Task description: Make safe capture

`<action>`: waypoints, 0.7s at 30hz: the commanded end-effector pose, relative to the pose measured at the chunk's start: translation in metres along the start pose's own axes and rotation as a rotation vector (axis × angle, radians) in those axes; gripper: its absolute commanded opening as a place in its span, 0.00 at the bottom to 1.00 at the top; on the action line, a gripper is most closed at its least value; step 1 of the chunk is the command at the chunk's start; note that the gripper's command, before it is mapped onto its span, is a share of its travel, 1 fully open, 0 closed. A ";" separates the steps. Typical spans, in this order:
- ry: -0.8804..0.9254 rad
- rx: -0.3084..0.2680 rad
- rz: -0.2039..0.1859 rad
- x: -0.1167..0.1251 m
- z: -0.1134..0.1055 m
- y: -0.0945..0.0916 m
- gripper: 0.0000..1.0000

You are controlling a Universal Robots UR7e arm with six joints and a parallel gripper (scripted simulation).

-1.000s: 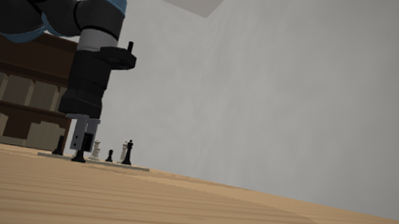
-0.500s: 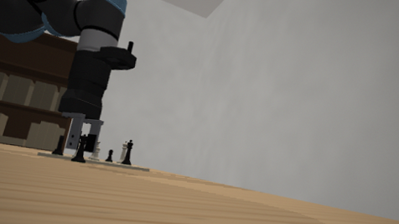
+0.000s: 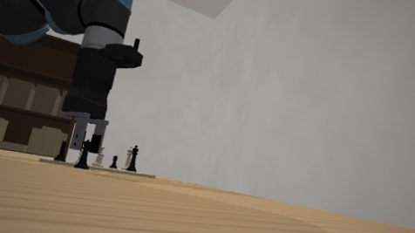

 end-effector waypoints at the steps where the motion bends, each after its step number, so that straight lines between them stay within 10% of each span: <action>1: 0.000 0.002 0.000 0.000 0.001 -0.014 0.79; 21: 0.000 0.002 0.000 0.000 0.000 -0.069 0.79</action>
Point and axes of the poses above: the point where the finger pads meet when closed, its own y axis out along the fingers, its own x axis across the jaws, z = x × y, the point moved 5 cm from there along -y, back along the fingers
